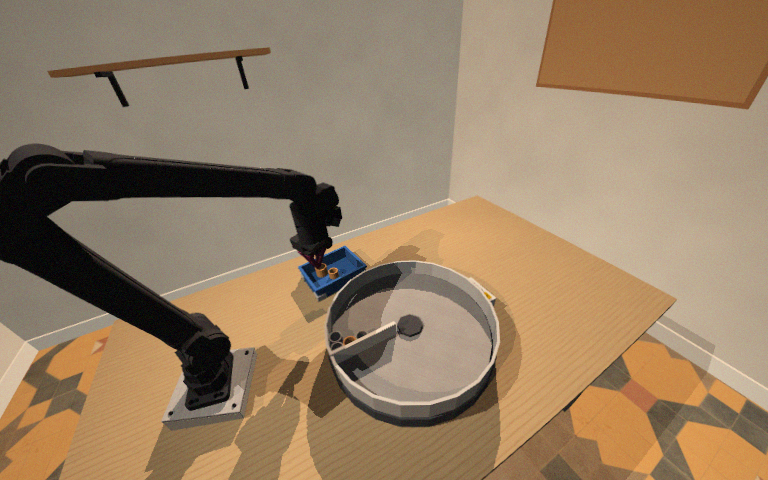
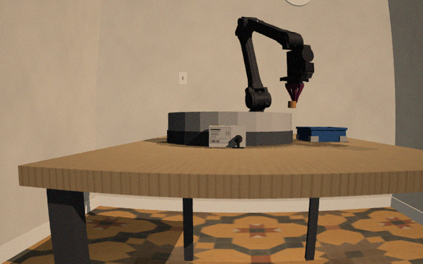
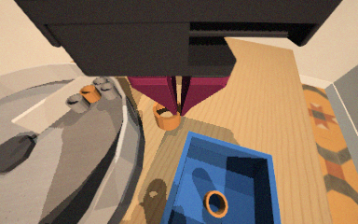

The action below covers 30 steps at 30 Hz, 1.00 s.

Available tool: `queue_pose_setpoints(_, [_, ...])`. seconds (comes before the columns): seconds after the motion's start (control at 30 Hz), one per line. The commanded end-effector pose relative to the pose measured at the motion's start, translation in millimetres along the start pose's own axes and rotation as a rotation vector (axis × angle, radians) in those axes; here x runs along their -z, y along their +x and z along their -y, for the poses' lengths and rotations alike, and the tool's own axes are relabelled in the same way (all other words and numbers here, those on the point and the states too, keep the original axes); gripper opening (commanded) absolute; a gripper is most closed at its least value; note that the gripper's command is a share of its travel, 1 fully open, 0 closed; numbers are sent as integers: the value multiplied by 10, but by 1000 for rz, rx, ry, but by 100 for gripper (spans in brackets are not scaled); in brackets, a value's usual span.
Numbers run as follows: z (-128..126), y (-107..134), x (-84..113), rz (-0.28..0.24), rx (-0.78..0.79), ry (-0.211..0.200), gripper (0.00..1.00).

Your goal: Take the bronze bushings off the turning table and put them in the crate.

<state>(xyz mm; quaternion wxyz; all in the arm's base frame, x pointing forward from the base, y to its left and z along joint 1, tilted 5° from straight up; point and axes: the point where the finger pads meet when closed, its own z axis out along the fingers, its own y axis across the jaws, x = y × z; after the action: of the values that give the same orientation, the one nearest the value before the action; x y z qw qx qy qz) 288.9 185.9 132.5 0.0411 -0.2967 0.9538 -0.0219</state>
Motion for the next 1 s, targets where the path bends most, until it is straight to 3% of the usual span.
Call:
queue_pose_setpoints(0.0, [-214, -387, 212, 70, -62, -5, 0])
queue_pose_setpoints(0.1, [-286, -420, 212, 70, -62, -6, 0])
queue_pose_setpoints(0.3, [-713, -598, 210, 57, -61, -11, 0])
queue_pose_setpoints(0.47, [-909, -678, 209, 50, -61, -11, 0])
queue_pose_setpoints(0.97, [-884, -721, 243, 61, -79, -15, 0])
